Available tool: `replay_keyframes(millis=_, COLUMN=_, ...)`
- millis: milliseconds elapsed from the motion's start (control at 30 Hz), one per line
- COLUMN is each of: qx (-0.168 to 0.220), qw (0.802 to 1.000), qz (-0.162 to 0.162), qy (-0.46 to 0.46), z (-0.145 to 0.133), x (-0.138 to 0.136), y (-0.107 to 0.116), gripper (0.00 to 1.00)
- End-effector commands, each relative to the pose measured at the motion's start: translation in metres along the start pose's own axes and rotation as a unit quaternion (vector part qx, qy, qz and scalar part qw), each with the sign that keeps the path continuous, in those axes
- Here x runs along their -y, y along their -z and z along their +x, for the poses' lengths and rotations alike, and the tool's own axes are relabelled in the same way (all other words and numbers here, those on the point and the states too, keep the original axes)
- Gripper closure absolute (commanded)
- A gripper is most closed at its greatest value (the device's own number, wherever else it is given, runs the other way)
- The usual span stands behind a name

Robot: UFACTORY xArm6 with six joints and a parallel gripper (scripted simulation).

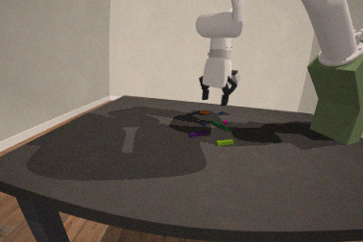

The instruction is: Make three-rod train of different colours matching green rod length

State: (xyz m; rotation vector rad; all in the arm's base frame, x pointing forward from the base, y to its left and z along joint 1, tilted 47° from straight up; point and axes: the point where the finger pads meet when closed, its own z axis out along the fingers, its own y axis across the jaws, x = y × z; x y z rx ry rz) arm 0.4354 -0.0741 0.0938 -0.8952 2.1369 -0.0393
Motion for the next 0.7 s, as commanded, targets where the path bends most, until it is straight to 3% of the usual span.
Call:
replay_keyframes(millis=0, qx=0.000, qw=1.000, qz=0.001, qy=0.000, z=-0.0001, x=0.0006, y=0.0004, gripper=0.00)
replay_keyframes(millis=667, qx=0.000, qw=1.000, qz=0.001, qy=0.000, z=-0.0001, x=0.0006, y=0.0004, gripper=0.00)
